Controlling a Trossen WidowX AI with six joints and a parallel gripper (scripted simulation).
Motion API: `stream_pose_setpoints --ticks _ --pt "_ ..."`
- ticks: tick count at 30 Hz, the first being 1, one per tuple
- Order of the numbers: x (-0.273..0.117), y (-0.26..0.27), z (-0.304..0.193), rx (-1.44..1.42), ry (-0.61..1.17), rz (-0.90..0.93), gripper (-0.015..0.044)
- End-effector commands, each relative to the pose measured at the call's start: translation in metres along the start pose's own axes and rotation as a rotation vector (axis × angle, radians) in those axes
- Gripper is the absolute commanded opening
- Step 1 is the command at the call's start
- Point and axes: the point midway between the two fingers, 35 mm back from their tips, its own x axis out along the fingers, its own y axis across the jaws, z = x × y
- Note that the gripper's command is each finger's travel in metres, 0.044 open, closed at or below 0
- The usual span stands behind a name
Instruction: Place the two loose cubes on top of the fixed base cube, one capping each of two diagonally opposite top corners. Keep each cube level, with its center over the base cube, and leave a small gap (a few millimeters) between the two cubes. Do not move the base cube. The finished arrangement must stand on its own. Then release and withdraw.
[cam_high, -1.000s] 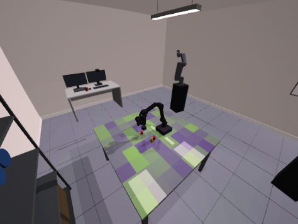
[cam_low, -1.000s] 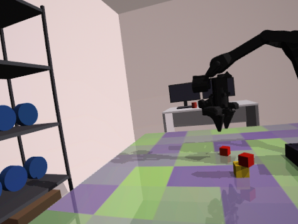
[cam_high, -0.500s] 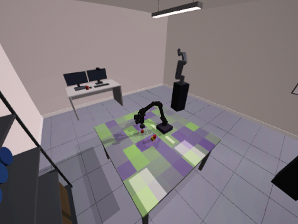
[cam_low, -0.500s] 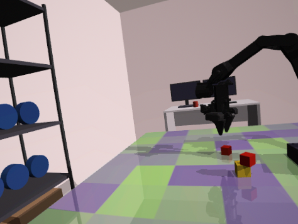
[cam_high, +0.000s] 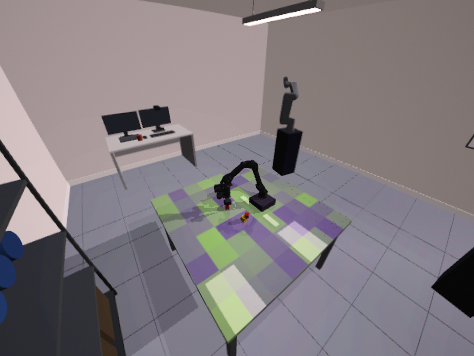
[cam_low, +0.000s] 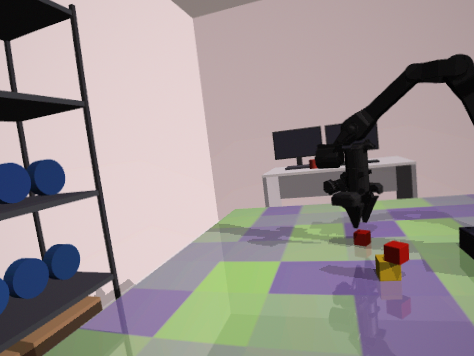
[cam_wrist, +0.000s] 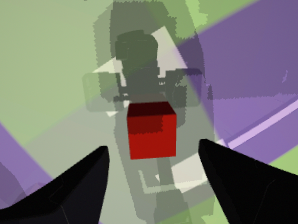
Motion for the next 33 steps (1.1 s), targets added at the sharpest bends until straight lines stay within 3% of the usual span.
stream_pose_setpoints --ticks 1,19,25,33 --pt "0.008 0.000 -0.002 -0.004 0.010 -0.003 0.0265" --pt "0.035 -0.001 -0.002 -0.004 0.010 -0.003 0.0265" --pt "0.035 -0.001 -0.002 -0.004 0.010 -0.003 0.0107" --pt "0.025 0.000 0.000 -0.004 0.010 -0.003 0.0105"
